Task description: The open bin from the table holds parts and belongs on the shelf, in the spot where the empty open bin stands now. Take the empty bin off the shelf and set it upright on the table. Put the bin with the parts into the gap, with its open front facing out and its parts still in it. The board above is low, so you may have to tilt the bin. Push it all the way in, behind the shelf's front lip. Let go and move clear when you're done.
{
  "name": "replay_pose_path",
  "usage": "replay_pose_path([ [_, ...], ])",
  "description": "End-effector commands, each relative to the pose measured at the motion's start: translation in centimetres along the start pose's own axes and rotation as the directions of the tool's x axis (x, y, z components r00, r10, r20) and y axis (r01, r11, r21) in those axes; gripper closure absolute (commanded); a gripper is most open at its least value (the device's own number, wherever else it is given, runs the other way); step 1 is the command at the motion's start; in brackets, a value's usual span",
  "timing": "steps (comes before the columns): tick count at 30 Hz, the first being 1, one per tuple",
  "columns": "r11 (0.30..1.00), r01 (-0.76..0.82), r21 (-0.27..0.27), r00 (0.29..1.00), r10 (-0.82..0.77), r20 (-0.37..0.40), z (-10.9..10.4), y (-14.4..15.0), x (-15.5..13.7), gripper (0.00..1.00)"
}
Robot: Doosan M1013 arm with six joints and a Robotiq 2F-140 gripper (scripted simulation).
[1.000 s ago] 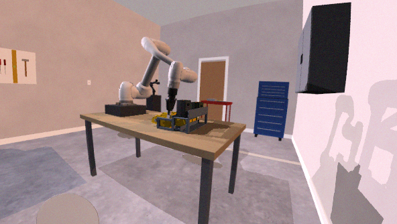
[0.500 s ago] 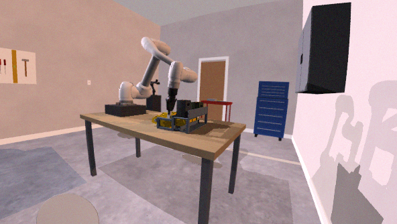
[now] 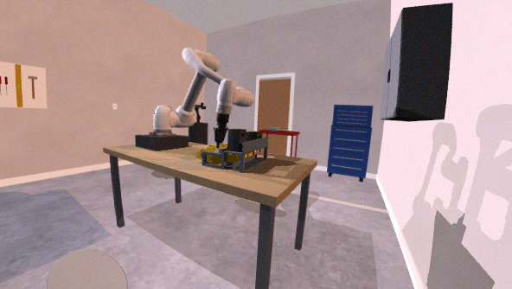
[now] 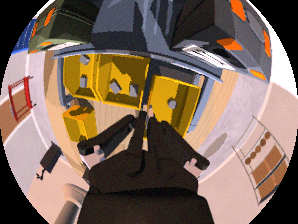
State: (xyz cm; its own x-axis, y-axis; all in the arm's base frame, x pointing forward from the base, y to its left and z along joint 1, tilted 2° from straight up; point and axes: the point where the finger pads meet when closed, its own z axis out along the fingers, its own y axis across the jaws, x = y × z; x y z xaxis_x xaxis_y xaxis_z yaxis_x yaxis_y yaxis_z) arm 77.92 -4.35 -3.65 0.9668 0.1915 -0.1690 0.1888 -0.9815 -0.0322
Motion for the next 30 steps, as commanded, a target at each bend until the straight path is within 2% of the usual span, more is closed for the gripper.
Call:
replay_pose_path([
  [1,1.000,0.002,0.006,1.000,-0.002,-0.003,0.32,-0.38,0.35,0.90],
  [30,1.000,0.002,0.007,1.000,-0.002,-0.004,0.19,-0.34,0.55,0.90],
])
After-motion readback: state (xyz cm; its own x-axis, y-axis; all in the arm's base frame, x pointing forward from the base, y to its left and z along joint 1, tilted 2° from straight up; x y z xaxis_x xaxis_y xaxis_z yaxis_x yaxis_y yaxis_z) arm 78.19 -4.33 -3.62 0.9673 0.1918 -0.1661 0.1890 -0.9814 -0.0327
